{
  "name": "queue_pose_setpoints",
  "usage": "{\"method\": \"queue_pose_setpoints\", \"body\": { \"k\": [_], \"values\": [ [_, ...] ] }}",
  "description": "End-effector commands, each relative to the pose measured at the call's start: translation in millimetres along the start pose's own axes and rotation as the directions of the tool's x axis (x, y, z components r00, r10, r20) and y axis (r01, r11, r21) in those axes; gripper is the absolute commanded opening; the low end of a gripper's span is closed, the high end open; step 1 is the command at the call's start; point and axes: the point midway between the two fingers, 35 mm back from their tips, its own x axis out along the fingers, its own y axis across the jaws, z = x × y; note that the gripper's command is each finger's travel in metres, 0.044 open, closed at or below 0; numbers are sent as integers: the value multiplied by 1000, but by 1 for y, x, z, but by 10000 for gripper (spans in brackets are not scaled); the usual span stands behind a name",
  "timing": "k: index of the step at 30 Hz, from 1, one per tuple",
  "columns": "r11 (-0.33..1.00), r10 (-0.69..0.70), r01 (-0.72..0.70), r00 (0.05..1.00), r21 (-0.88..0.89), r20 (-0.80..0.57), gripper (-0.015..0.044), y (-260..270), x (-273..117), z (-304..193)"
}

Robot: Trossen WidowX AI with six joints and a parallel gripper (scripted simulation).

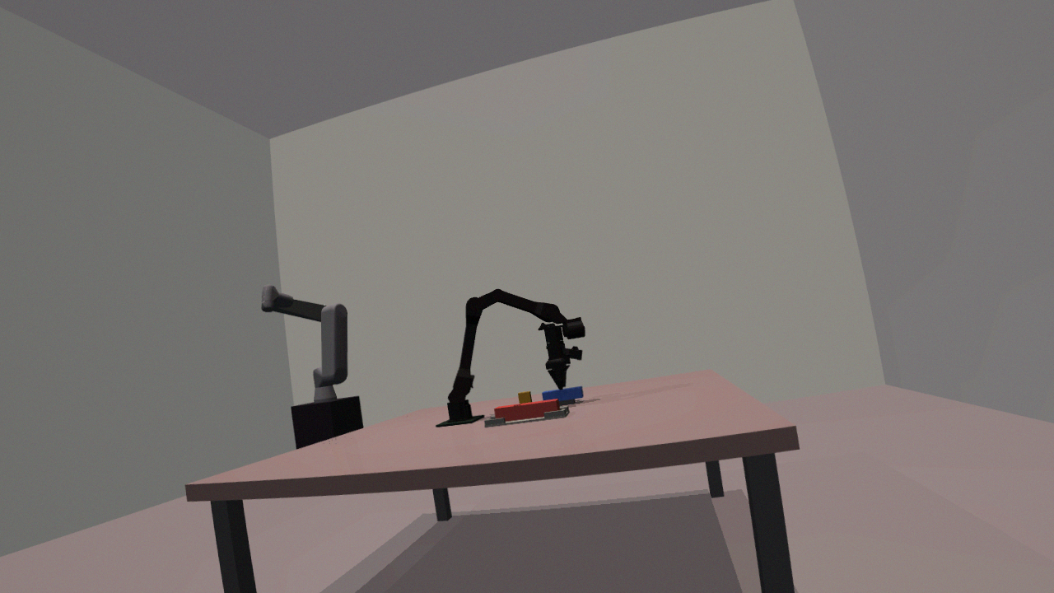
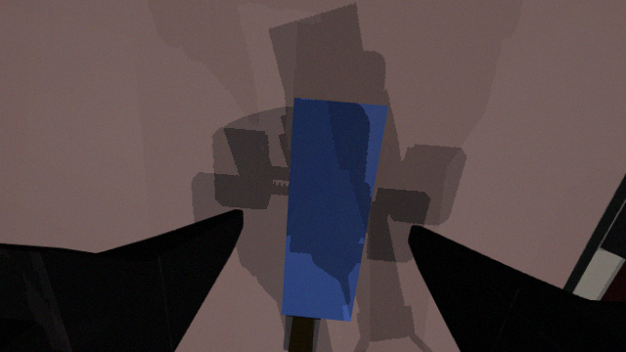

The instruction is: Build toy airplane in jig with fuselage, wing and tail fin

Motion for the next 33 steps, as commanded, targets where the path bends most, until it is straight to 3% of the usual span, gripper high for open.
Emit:
{"method": "queue_pose_setpoints", "body": {
  "k": [1,17,26,33],
  "values": [
    [1000,-3,3,1000,6,-9,440,0,8,-2],
    [1000,-3,3,1000,6,-9,440,-1,32,-3],
    [1000,-3,3,1000,6,-9,204,-1,32,-3],
    [1000,-3,3,1000,6,-9,157,-1,32,-3]
  ]
}}
